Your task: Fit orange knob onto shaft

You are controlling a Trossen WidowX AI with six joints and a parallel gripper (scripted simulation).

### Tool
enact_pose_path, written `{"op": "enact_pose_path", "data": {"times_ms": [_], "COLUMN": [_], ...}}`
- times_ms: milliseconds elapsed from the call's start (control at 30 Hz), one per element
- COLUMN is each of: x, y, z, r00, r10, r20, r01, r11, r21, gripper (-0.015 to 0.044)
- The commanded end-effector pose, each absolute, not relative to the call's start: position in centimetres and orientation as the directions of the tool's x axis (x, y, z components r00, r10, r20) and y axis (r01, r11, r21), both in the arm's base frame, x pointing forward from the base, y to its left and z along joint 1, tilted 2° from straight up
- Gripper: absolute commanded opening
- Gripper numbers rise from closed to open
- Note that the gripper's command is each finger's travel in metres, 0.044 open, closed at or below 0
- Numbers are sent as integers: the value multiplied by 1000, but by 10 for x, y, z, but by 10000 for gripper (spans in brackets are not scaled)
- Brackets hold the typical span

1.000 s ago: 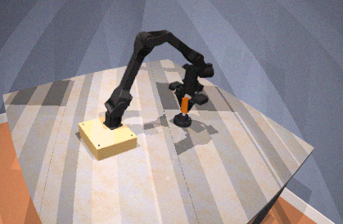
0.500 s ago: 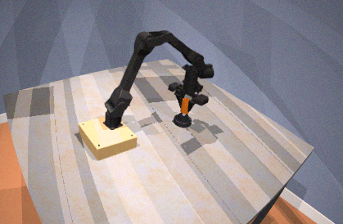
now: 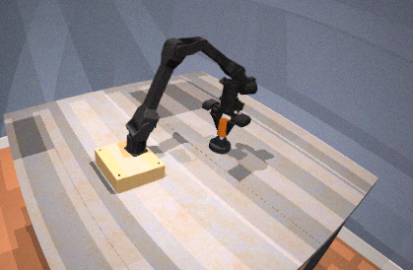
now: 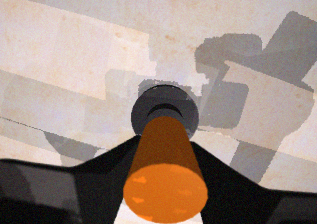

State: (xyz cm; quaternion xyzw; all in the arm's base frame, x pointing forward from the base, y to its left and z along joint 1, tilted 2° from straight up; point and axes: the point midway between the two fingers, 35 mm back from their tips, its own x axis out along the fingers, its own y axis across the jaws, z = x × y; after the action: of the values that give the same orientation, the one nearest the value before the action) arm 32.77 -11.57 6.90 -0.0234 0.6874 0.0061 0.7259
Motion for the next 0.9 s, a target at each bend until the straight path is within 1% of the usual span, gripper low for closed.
{"op": "enact_pose_path", "data": {"times_ms": [0, 133, 267, 333, 867], "x": [329, 329, 330, 330, 328], "y": [-116, -116, -117, -117, -115], "z": [72, 74, 75, 75, 70], "r00": [60, 60, 60, 60, 60], "r10": [-21, -21, -21, -21, -21], "r20": [-998, -998, -998, -998, -998], "r01": [-45, -71, -212, -252, -252], "r11": [999, 997, 977, 967, 967], "r21": [-23, -25, -33, -35, -35], "gripper": [0, 0, 0, 0, 0]}}
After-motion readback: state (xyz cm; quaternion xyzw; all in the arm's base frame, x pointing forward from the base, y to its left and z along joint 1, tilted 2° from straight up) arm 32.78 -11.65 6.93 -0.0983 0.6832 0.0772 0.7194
